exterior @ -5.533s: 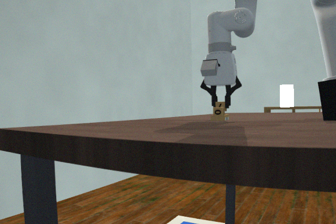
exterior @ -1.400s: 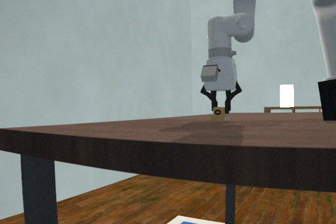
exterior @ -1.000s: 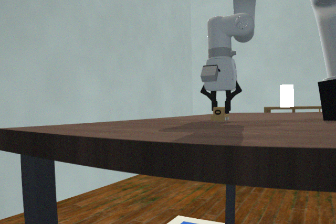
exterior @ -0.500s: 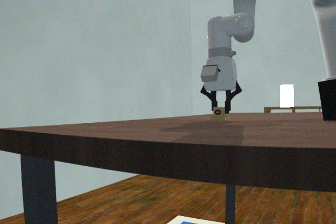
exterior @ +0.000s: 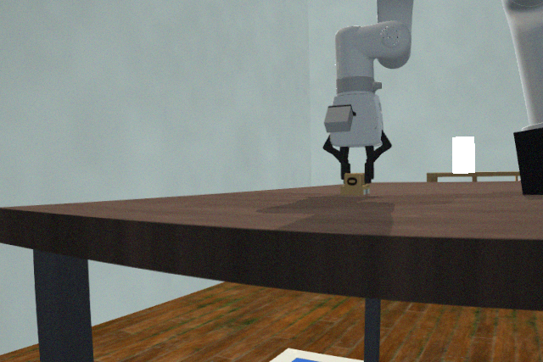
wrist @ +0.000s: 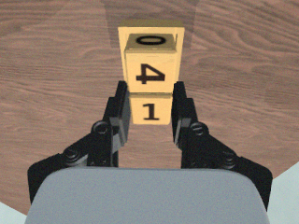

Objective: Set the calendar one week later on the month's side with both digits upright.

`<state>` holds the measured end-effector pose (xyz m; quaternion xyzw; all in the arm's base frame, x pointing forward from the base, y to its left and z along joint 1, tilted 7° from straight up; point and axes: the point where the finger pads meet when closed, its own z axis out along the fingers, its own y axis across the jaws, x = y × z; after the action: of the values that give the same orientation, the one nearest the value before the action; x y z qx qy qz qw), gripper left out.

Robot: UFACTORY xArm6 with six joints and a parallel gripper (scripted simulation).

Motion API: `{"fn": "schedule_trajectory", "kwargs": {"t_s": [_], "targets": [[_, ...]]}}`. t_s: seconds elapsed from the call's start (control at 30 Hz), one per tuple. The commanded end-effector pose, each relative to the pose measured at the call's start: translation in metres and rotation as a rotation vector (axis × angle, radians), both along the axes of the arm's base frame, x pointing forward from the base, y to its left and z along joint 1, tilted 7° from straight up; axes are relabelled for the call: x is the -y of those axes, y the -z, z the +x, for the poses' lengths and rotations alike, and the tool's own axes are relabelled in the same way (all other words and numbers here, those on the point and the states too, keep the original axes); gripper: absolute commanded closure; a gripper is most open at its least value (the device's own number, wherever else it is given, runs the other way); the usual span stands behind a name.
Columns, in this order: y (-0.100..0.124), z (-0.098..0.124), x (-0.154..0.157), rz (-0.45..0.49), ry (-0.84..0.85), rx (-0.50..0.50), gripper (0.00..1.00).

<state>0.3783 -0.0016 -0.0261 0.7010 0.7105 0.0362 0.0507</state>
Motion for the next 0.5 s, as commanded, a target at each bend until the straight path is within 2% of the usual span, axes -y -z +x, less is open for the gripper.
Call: {"fn": "schedule_trajectory", "kwargs": {"t_s": [0.0, 0.07, 0.1, 0.47], "targets": [[-0.0009, 0.0011, 0.0, 0.0, 0.0, 0.003, 0.57], [-0.0009, 0.0011, 0.0, 0.0, 0.0, 0.003, 0.57], [-0.0009, 0.0011, 0.0, 0.0, 0.0, 0.003, 0.53], [-0.0009, 0.0011, 0.0, 0.0, 0.0, 0.003, 0.53]]}}
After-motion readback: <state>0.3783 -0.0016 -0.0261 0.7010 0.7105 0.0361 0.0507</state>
